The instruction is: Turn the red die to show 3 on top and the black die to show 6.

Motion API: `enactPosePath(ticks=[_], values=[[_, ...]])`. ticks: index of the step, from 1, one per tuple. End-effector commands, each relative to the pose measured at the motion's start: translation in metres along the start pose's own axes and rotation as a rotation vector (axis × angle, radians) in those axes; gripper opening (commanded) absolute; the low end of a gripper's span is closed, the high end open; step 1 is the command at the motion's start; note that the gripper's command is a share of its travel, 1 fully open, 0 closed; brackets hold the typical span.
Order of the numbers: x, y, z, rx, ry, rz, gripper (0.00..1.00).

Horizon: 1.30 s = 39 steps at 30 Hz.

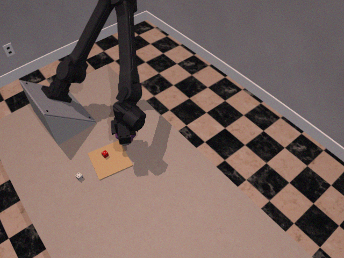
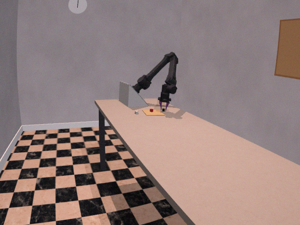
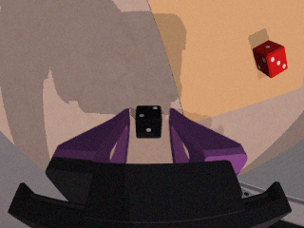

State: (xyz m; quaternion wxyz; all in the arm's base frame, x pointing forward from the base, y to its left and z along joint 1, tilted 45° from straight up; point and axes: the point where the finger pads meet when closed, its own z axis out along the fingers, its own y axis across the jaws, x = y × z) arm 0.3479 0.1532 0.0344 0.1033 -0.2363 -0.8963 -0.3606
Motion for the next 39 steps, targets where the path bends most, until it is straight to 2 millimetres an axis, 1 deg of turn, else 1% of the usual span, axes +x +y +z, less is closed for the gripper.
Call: enactPosePath(ticks=[1,30,31,39], values=[[-0.0059,-0.0014,0.0000,-0.004,-0.014,0.014,0.35],[-0.0059,-0.0015,0.0000,-0.004,-0.014,0.014,0.35],[-0.0059,-0.0015,0.0000,-0.004,-0.014,0.014,0.15],[-0.0059,-0.0015,0.0000,-0.004,-0.014,0.014,0.15]])
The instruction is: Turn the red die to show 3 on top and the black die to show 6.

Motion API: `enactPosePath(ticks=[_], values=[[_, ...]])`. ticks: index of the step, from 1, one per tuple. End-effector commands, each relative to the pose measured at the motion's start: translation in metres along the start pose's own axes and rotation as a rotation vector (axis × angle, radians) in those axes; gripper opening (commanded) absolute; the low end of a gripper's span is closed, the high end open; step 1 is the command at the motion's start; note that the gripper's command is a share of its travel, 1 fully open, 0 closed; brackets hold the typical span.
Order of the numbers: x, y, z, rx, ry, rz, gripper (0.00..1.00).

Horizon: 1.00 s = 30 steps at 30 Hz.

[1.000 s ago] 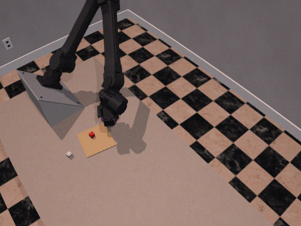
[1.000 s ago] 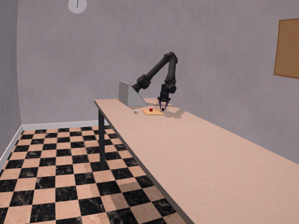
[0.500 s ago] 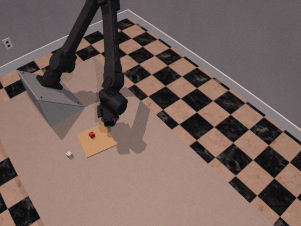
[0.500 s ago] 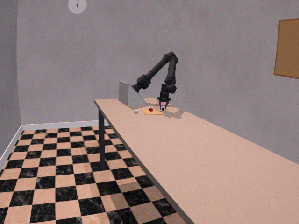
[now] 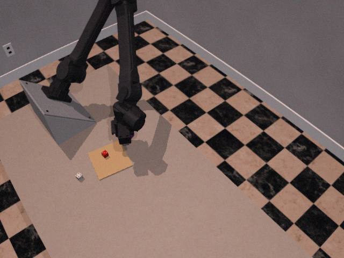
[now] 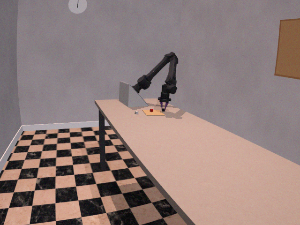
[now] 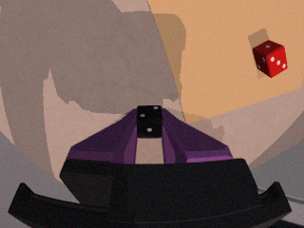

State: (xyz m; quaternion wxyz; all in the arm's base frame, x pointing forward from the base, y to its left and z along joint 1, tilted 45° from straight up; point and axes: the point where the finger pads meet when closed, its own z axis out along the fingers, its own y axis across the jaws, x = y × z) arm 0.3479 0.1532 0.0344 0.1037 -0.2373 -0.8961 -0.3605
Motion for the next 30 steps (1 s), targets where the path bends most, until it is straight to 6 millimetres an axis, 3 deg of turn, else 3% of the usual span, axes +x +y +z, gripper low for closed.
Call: enactPosePath(ticks=[1,26,30], values=[[-0.006,-0.001,0.000,-0.004,-0.014,0.012,0.15],[-0.006,-0.001,0.000,-0.005,-0.015,0.012,0.15],[-0.010,0.008,-0.017,-0.019,-0.036,-0.012,0.15]])
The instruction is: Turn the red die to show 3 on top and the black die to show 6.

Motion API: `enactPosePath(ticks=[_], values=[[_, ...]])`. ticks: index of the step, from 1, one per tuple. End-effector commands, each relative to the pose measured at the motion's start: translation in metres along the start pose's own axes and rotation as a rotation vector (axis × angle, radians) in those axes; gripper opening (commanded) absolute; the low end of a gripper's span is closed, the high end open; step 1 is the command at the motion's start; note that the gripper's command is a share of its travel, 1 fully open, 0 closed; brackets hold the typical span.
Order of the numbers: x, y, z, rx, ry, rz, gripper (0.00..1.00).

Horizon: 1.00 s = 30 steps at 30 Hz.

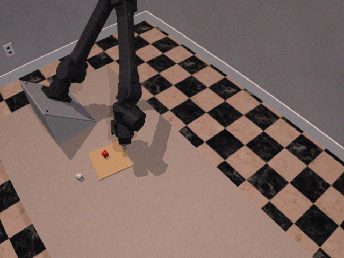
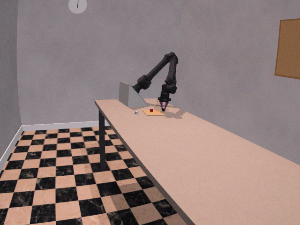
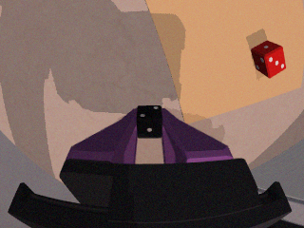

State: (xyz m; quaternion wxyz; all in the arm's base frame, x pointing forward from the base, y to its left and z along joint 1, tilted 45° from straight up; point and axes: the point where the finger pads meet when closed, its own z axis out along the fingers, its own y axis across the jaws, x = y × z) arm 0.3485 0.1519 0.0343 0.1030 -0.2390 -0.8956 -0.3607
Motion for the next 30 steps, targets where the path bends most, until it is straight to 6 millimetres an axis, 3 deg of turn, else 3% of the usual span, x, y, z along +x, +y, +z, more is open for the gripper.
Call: enactPosePath(ticks=[1,2,16,18,19,23,30], values=[[-0.009,0.008,-0.016,-0.018,-0.034,-0.015,0.15],[-0.013,0.015,-0.022,-0.025,-0.043,-0.026,0.15],[-0.012,0.014,-0.113,-0.018,-0.049,-0.029,0.15],[-0.012,0.014,-0.113,-0.018,-0.049,-0.029,0.15],[-0.009,0.014,-0.103,-0.002,-0.016,-0.033,0.15],[-0.009,0.004,-0.107,-0.003,-0.016,-0.007,0.15],[-0.009,0.007,-0.107,-0.003,-0.017,-0.020,0.15]])
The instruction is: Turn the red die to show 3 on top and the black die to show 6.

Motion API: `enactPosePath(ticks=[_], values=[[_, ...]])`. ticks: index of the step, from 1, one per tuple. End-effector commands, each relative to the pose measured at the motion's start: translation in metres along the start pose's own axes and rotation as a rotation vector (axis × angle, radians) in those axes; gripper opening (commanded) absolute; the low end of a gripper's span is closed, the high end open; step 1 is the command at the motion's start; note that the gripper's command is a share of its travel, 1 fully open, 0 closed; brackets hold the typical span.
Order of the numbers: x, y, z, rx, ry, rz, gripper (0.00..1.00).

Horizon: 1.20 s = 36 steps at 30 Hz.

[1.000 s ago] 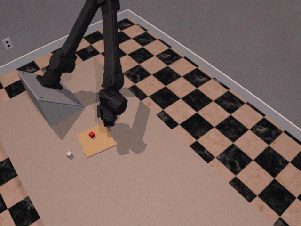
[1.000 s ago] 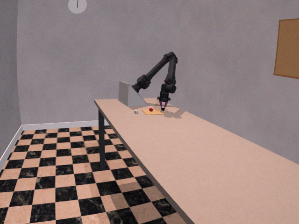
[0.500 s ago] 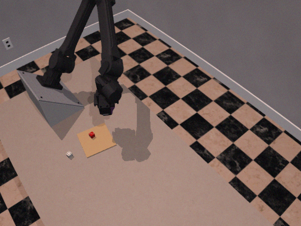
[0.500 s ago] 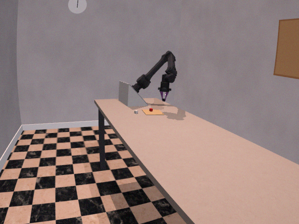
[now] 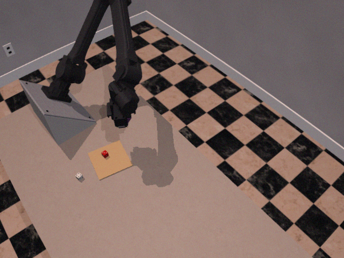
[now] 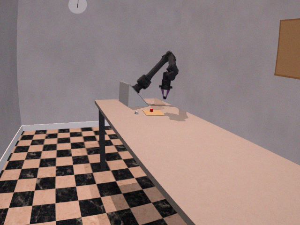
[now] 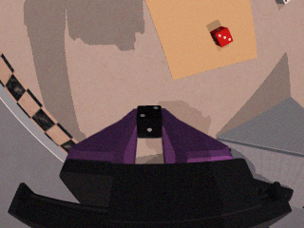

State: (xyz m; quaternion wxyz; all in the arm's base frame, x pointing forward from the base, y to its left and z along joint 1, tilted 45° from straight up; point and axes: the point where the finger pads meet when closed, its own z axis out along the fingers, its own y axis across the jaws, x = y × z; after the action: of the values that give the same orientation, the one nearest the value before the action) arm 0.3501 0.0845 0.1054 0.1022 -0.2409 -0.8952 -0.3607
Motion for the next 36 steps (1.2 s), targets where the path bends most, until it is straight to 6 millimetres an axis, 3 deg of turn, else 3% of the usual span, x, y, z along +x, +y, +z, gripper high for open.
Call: enactPosePath(ticks=[1,3,6,14,17,18,22,36], values=[[-0.009,0.017,-0.006,0.001,-0.010,-0.073,0.15],[-0.015,0.030,-0.003,-0.006,-0.025,-0.211,0.15],[-0.016,0.032,-0.003,-0.006,-0.025,-0.226,0.15],[-0.019,0.056,0.005,-0.009,-0.024,-0.479,0.15],[-0.027,0.050,-0.005,-0.016,-0.050,-0.459,0.15],[-0.017,0.034,0.007,-0.006,-0.022,-0.433,0.15],[-0.009,0.043,0.005,-0.009,-0.055,-0.468,0.15],[-0.006,0.046,0.005,-0.132,-0.551,-0.440,0.15]])
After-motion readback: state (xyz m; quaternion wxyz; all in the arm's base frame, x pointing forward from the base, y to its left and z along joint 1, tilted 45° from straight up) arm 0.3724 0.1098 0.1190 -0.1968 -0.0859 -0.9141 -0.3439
